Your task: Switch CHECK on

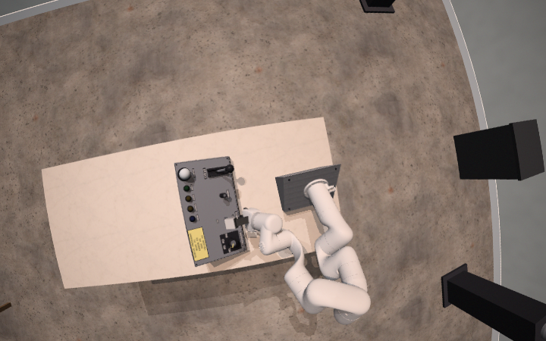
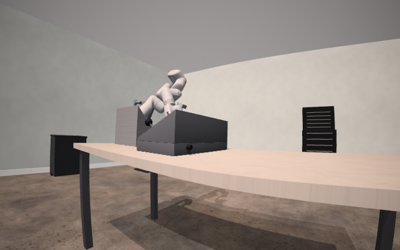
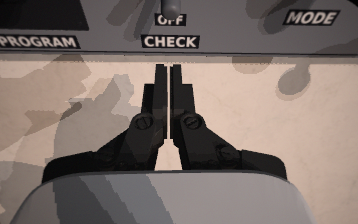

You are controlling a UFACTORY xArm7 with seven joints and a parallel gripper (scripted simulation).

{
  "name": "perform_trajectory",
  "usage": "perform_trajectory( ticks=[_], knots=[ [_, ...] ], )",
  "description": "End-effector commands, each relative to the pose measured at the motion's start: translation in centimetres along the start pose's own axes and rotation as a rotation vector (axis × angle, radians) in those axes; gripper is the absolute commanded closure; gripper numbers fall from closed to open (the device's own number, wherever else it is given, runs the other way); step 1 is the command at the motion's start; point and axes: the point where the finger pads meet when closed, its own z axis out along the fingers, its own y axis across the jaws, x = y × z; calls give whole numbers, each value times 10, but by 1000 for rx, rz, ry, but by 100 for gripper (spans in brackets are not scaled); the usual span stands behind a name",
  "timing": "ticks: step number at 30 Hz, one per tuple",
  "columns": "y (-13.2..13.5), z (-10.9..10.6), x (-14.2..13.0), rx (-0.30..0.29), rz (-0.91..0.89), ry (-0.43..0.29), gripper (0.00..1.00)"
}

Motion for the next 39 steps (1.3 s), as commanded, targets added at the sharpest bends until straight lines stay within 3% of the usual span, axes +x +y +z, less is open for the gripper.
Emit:
perform_trajectory(
  ticks=[1,13,39],
  knots=[
    [2,8,2,-1,-1,6,100],
    [1,29,2,-1,-1,6,100],
    [2,30,3,-2,-1,6,100]
  ],
)
